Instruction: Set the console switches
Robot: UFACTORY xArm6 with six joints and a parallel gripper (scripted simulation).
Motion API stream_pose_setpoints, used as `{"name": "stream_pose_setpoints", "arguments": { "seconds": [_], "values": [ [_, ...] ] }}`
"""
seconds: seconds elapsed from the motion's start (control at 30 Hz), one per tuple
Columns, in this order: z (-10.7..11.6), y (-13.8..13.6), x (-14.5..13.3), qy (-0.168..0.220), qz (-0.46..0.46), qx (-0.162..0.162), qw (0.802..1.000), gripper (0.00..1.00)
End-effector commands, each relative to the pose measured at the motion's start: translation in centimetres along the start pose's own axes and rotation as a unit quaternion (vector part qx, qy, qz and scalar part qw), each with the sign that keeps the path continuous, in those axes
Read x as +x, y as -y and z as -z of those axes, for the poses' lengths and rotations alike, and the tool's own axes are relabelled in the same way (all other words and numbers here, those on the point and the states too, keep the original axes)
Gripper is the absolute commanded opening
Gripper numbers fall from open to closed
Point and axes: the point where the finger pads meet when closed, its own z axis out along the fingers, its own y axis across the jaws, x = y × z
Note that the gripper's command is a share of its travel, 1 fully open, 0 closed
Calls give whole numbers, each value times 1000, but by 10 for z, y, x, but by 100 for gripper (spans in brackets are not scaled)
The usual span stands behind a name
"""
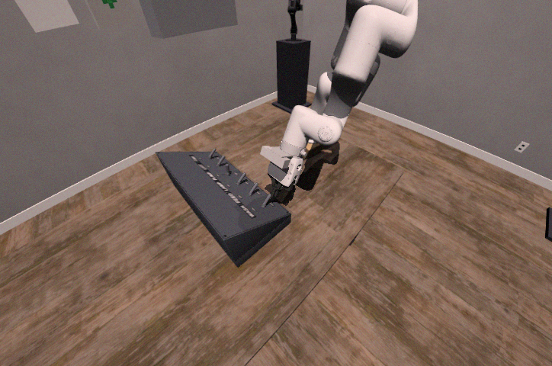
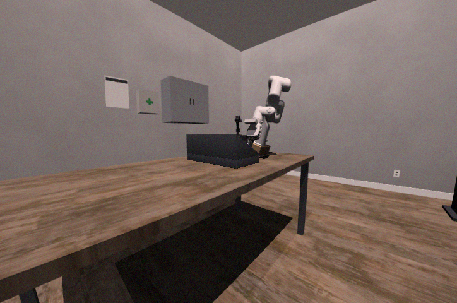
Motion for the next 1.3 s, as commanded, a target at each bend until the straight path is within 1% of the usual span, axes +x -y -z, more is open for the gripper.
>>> {"name": "stream_pose_setpoints", "arguments": {
  "seconds": [0.0, 0.67, 1.27],
  "values": [
    [1, 1, 7, -25, 1, 9, 1000, 0],
    [1, 1, 20, -25, 1, 9, 1000, 0],
    [1, 1, 22, -25, 1, 9, 1000, 0]
  ]
}}
